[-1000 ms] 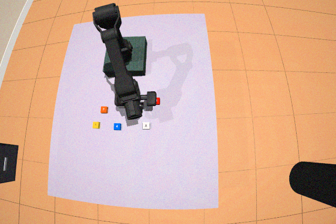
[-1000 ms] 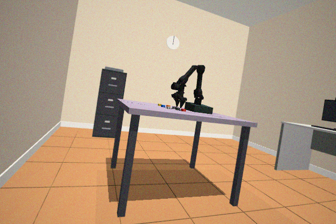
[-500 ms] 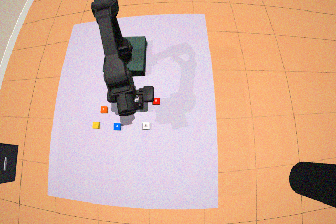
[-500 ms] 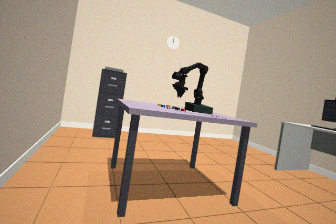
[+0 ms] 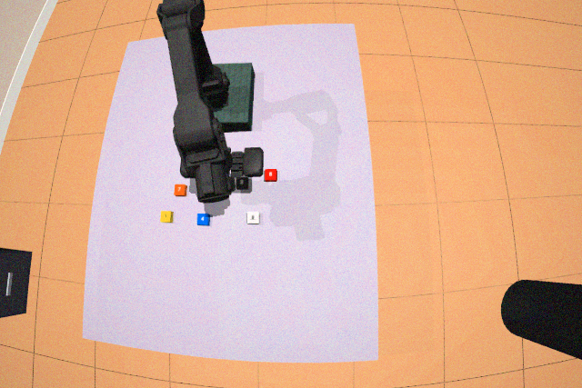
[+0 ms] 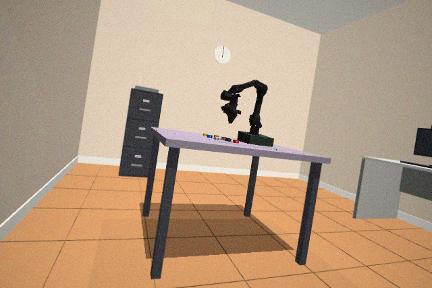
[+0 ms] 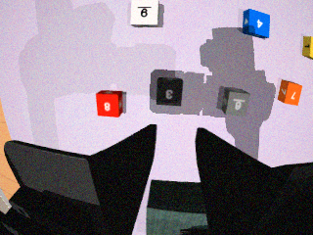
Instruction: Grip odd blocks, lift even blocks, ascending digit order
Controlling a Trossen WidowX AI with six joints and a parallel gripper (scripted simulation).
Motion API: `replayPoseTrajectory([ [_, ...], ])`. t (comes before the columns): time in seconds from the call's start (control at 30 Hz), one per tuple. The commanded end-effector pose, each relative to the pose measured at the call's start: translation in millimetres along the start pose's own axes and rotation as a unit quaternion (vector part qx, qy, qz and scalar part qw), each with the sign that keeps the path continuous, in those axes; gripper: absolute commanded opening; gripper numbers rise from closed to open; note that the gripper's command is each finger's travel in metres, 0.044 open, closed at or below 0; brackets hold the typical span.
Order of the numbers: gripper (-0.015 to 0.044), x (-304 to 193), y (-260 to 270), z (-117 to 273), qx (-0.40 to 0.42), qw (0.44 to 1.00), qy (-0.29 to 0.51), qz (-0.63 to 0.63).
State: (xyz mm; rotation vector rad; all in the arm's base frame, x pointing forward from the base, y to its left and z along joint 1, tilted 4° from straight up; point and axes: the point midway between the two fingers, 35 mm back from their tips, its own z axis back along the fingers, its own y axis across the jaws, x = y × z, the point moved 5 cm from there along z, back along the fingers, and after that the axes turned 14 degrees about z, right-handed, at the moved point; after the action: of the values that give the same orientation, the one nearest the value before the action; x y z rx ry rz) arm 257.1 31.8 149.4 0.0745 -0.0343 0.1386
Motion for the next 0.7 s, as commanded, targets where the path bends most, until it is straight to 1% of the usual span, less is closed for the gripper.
replayPoseTrajectory([
  [0.0, 0.0120, 28.3, -39.4, 2.7, -0.001, 1.000, -0.001, -0.004],
  [0.1, 0.0120, 51.1, -89.6, 2.8, -0.004, 1.000, -0.002, -0.003],
  [0.2, 0.0120, 61.2, -129.1, 0.7, -0.005, 1.000, -0.003, -0.003],
  [0.43, 0.0120, 62.2, -134.6, 0.3, -0.005, 1.000, -0.003, -0.003],
  [0.5, 0.0172, 63.7, -135.4, -13.4, -0.005, 1.000, -0.003, -0.003],
  [0.6, 0.0251, 63.8, -135.9, -67.6, -0.005, 1.000, -0.003, -0.003],
  [0.67, 0.0304, 62.4, -135.3, -80.8, -0.005, 1.000, -0.003, -0.003],
])
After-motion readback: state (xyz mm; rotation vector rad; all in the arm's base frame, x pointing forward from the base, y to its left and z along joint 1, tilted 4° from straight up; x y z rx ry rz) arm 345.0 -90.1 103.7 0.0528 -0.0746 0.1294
